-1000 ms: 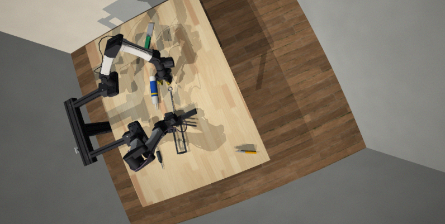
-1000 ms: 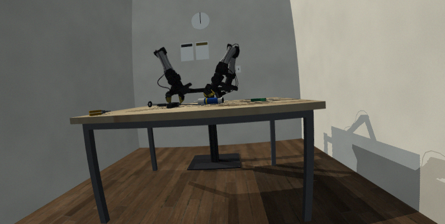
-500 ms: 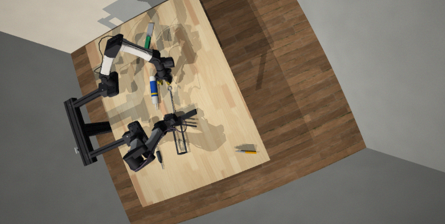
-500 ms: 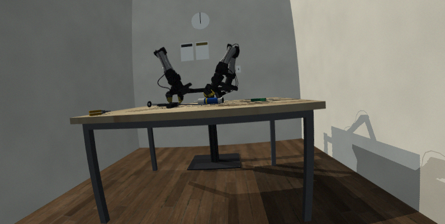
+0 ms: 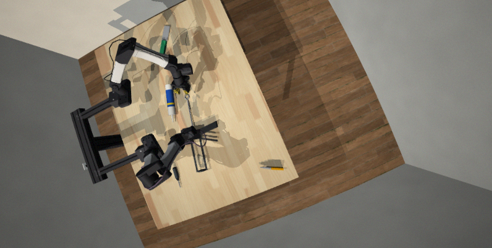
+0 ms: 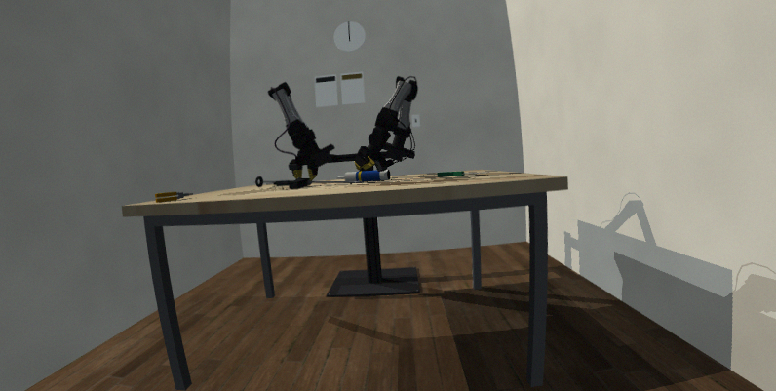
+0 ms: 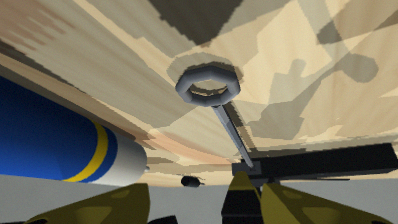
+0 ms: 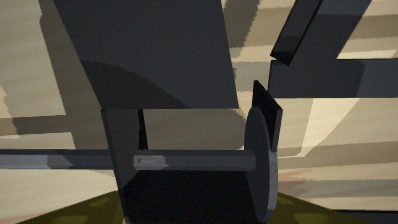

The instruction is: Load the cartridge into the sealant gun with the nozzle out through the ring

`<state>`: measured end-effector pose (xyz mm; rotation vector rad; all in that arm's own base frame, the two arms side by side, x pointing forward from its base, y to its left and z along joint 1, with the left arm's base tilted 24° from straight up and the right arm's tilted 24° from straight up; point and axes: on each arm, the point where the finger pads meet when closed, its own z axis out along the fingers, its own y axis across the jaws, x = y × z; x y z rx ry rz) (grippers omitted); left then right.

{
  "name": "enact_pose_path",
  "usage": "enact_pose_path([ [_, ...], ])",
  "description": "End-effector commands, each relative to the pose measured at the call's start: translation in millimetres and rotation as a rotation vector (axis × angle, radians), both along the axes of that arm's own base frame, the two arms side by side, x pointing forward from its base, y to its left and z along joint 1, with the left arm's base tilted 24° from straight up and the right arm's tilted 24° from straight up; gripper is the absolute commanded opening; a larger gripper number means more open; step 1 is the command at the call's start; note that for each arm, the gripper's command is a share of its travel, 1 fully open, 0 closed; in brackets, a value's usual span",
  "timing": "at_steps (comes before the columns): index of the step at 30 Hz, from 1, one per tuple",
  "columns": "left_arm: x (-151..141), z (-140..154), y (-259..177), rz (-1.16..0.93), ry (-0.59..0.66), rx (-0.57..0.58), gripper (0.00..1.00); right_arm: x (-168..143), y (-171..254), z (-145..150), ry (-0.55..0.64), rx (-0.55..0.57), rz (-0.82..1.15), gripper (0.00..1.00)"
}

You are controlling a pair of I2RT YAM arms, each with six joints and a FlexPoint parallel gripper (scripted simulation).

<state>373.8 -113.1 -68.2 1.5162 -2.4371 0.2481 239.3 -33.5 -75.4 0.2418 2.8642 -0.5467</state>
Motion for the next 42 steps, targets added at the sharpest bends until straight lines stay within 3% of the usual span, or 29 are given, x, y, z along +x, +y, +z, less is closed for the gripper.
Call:
enact_pose_path([
  [1, 7.1, 8.7, -4.4, -0.007, -0.02, -0.019, 0.53, 0.3, 2.4, -2.2, -0.002, 0.019, 0.001, 0.33],
  [8, 7.1, 8.7, -4.4, -0.007, -0.02, -0.019, 0.53, 0.3, 2.4, -2.2, -0.002, 0.019, 0.001, 0.11],
  [10, 7.1, 8.7, -4.4, -0.007, -0.02, -0.019, 0.53, 0.3, 2.4, -2.2, -0.002, 0.019, 0.001, 0.11],
  [13, 7.1, 8.7, -4.4, -0.007, -0.02, -0.019, 0.53, 0.3, 2.4, -2.2, -0.002, 0.019, 0.001, 0.03],
  [17, 7.1, 8.7, -4.4, -0.007, -0.02, -0.019, 0.53, 0.3, 2.4, -2.2, -0.002, 0.019, 0.001, 0.03],
  [18, 7.1, 8.7, -4.4, -0.007, -0.02, -0.019, 0.53, 0.3, 2.4, -2.2, -0.002, 0.019, 0.001, 0.6],
  [42, 7.1, 8.7, -4.4, -0.007, -0.02, -0.019, 0.53, -3.8, -2.5, -1.4, 0.014, -0.005, -0.006, 0.91],
])
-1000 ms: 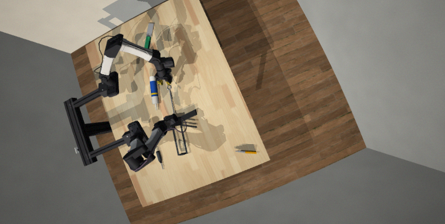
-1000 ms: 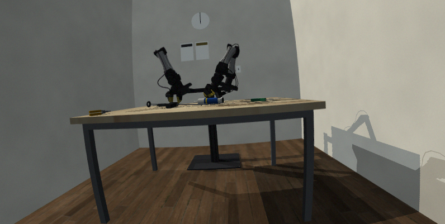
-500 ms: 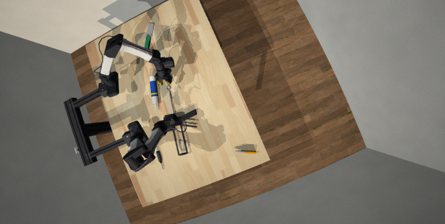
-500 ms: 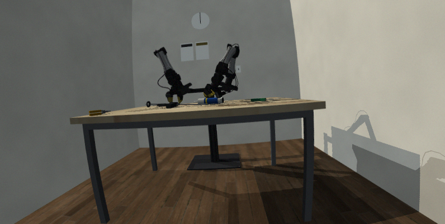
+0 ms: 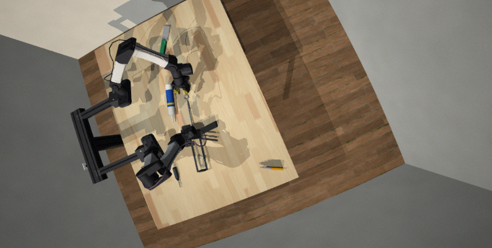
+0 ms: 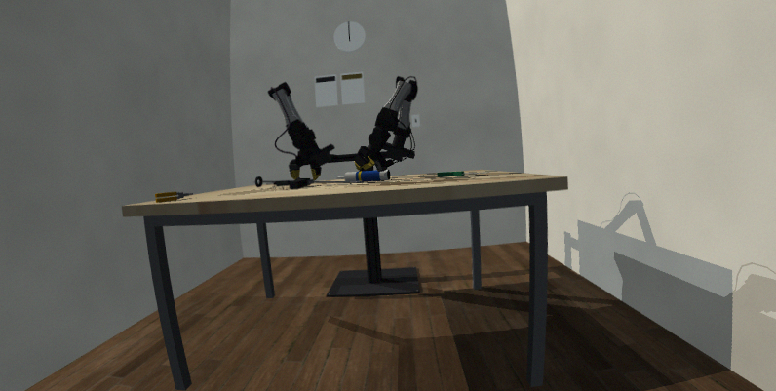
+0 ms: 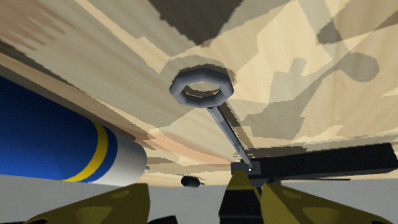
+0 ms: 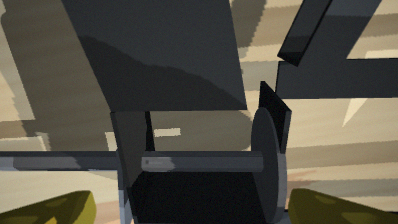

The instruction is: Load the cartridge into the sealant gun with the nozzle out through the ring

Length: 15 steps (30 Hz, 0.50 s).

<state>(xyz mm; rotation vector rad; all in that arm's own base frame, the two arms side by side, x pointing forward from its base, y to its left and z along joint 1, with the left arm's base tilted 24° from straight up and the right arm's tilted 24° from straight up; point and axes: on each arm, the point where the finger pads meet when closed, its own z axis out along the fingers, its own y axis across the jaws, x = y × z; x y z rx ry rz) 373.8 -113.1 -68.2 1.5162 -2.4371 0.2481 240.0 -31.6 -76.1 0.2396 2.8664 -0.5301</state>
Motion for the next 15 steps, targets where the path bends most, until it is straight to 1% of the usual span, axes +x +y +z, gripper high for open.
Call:
enact_pose_path([
  [1, 7, 9, -4, -0.007, -0.02, -0.019, 0.53, -4, -4, -1, 0.015, -0.016, -0.009, 0.91],
  [6, 7, 9, -4, -0.007, -0.02, -0.019, 0.53, -4, -4, -1, 0.015, -0.016, -0.009, 0.91],
  [7, 7, 9, -4, -0.007, -0.02, -0.019, 0.53, 2, -1, 3, -0.007, -0.012, -0.005, 0.91],
  [8, 7, 9, -4, -0.007, -0.02, -0.019, 0.53, -8, 3, 15, 0.026, -0.019, -0.013, 0.91],
  [15, 7, 9, -4, -0.007, -0.02, -0.019, 0.53, -14, 18, 55, 0.014, -0.018, -0.015, 0.91],
])
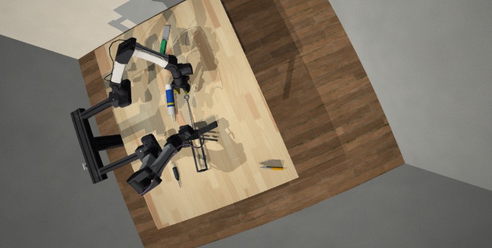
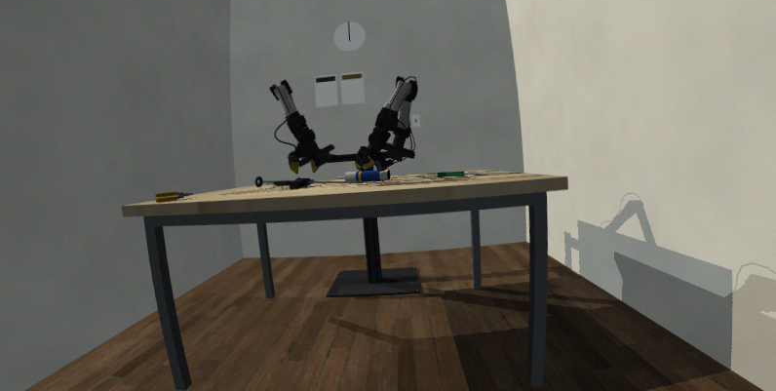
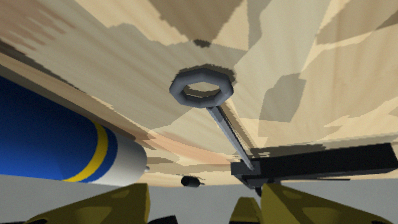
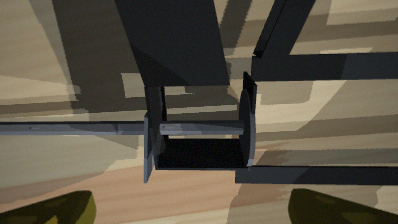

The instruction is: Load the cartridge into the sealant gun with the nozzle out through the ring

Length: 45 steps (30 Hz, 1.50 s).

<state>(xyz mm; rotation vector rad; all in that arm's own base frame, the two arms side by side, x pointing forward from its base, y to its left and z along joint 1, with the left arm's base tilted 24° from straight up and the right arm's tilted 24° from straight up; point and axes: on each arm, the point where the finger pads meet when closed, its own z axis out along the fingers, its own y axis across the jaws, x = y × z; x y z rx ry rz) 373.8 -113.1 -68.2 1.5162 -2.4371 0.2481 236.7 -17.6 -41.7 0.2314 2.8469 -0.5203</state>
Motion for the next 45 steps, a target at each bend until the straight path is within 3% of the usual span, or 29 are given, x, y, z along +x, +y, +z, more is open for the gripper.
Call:
enact_pose_path([
  [1, 7, 9, -4, -0.007, -0.02, -0.019, 0.53, -11, 6, 25, 0.035, -0.02, -0.025, 0.91],
  [6, 7, 9, -4, -0.007, -0.02, -0.019, 0.53, -4, 14, 37, -0.005, -0.007, -0.011, 0.91],
  [12, 7, 9, -4, -0.007, -0.02, -0.019, 0.53, -19, 6, 16, 0.052, -0.005, -0.021, 0.91],
  [23, 7, 9, -4, -0.007, -0.02, -0.019, 0.53, -1, 10, 21, 0.012, 0.007, -0.013, 0.91],
  [27, 7, 9, -4, -0.007, -0.02, -0.019, 0.53, -10, 8, 17, 0.038, 0.0, -0.01, 0.91],
  [28, 7, 9, -4, -0.007, -0.02, -0.019, 0.53, -12, 8, 16, 0.047, -0.003, -0.011, 0.74],
  [45, 11, 11, 1, 0.001, -0.037, -0.011, 0.53, -7, 12, 18, 0.037, 0.002, 0.001, 0.74],
])
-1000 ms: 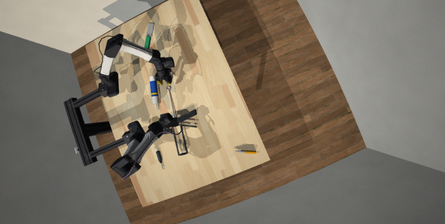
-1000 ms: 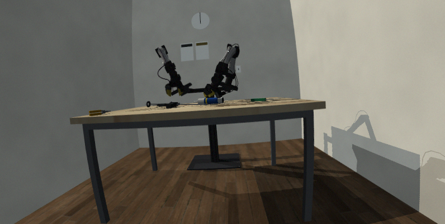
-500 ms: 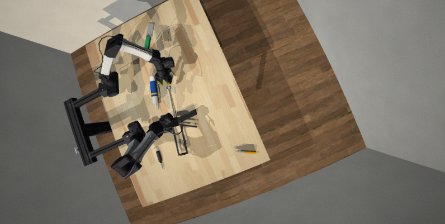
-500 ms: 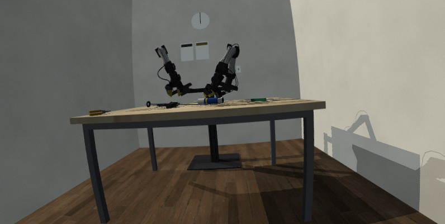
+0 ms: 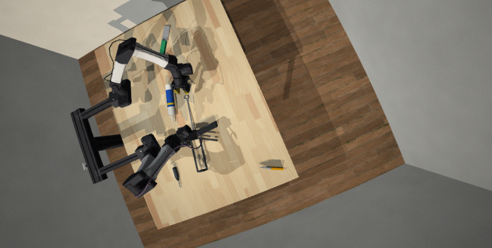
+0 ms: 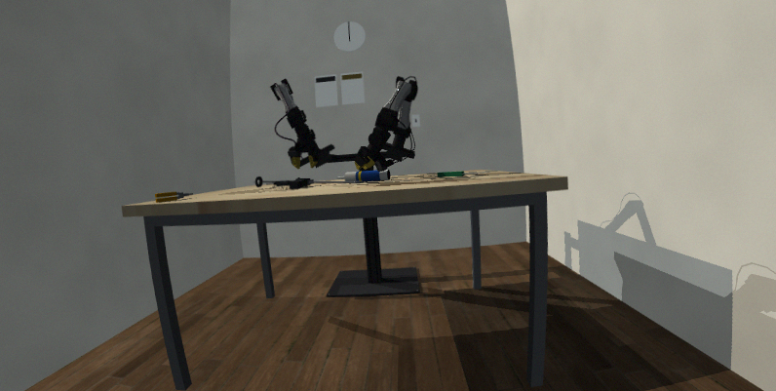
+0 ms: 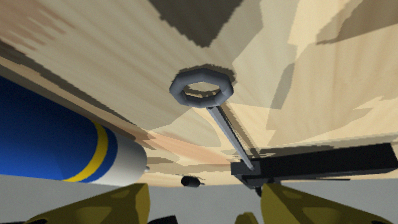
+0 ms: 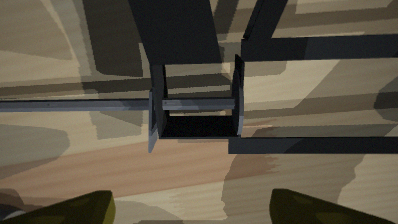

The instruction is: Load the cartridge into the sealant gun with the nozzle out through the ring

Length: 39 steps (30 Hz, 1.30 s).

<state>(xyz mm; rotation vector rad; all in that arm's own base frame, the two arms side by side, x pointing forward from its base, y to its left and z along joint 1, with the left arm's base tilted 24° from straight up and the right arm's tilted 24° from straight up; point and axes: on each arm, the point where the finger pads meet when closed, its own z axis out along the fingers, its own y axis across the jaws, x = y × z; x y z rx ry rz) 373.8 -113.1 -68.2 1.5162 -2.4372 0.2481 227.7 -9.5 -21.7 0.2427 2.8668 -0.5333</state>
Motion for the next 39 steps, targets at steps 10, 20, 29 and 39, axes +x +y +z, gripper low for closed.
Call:
enact_pose_path([
  [10, 40, 55, 13, -0.14, -0.294, 0.009, 0.53, 11, 31, -5, 0.085, -0.004, 0.175, 0.74],
  [20, 66, 118, 28, -0.297, -0.592, 0.064, 0.53, 19, 72, -16, 0.183, -0.035, 0.391, 0.74],
  [29, 79, 168, 38, -0.392, -0.791, 0.129, 0.53, 21, 100, -24, 0.24, -0.067, 0.528, 0.74],
  [39, 86, 243, 56, -0.512, -1.061, 0.278, 0.53, 16, 144, -40, 0.327, -0.095, 0.734, 0.74],
])
